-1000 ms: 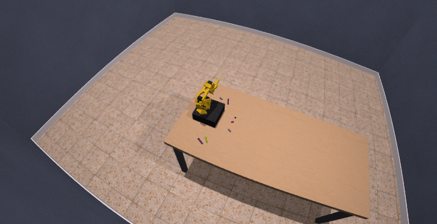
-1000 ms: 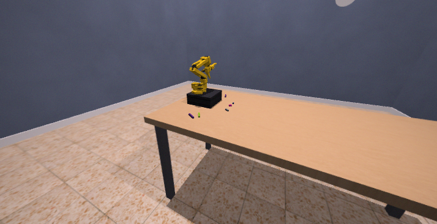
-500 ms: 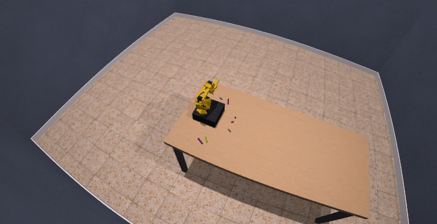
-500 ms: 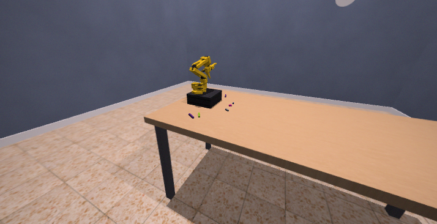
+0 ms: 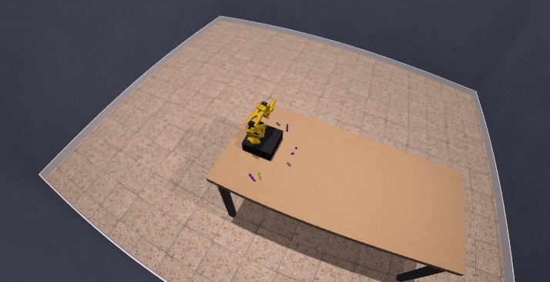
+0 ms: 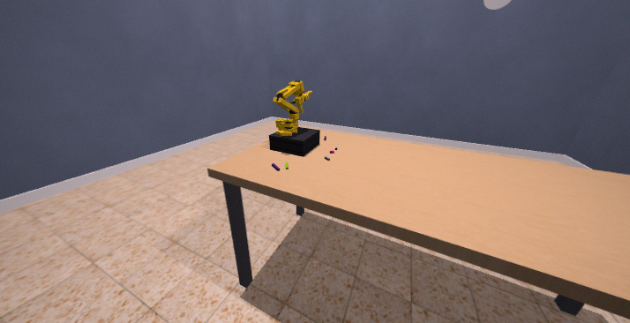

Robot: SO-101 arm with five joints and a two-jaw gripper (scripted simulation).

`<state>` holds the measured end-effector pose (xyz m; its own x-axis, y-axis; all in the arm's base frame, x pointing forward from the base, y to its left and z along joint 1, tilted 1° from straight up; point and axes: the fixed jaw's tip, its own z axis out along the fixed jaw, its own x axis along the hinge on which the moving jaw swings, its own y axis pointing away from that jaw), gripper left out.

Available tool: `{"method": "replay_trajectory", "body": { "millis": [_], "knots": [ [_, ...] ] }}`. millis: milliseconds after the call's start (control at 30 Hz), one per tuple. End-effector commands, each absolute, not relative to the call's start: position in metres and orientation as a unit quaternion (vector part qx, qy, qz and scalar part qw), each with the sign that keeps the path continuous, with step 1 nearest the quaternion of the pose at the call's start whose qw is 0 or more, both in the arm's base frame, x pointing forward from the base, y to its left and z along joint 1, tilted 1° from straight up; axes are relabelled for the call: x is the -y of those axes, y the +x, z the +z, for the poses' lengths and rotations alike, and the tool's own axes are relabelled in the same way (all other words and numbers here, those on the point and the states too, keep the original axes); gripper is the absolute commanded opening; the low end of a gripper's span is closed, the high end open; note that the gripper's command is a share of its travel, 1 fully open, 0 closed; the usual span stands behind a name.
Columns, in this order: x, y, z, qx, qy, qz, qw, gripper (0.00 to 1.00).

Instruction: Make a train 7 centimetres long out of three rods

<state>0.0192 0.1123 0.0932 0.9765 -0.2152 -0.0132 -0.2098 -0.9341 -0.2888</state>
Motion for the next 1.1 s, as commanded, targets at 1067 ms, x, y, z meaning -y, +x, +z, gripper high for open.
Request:
{"method": "replay_trajectory", "body": {
  "millis": [1067],
  "knots": [
    [-0.058, 0.094, 0.091, -0.5, -0.855, -0.065, 0.123, 1.0]
  ]
}}
